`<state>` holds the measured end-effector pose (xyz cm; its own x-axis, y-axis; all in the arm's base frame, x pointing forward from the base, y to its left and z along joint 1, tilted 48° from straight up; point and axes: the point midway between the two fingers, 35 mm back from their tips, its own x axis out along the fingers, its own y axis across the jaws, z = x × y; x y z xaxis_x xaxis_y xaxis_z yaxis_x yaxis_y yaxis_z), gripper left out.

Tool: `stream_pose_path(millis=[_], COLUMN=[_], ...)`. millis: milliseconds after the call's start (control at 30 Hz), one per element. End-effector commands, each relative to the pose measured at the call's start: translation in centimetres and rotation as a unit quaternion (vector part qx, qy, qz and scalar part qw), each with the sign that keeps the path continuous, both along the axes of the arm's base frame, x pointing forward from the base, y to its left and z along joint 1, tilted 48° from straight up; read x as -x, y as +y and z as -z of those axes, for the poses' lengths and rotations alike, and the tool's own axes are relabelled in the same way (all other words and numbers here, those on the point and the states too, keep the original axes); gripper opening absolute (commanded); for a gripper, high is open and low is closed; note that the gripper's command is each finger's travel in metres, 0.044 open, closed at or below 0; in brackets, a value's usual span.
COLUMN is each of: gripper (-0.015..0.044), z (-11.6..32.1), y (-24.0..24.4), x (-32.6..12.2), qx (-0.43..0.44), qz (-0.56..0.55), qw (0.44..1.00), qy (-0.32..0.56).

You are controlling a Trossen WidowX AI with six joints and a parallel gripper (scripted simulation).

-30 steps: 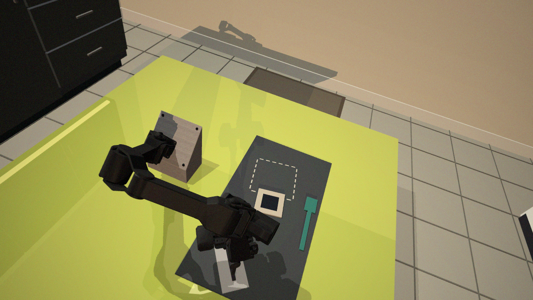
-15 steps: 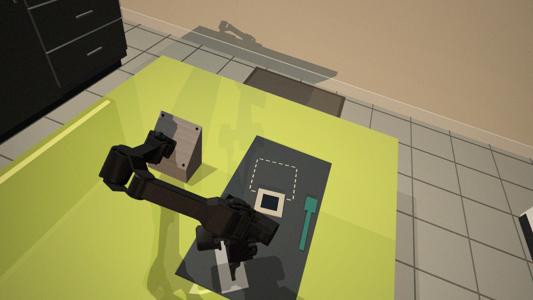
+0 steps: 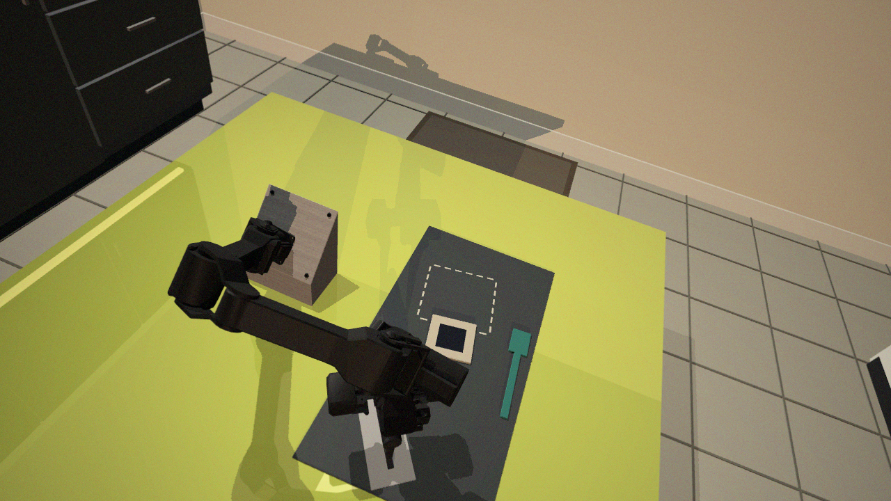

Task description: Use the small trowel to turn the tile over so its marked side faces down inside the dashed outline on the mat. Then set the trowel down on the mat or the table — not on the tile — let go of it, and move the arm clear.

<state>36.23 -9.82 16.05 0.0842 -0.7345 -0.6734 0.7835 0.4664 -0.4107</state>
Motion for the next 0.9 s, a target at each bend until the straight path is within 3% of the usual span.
stream_pose_path(millis=[0, 867], gripper=[0.027, 0.027], z=[-2.2, -0.4], y=[2.6, 0.8], x=[0.1, -0.2], qx=[-0.001, 0.0], qz=[-0.005, -0.014], qw=[1.0, 1.0], qy=[-0.007, 0.003])
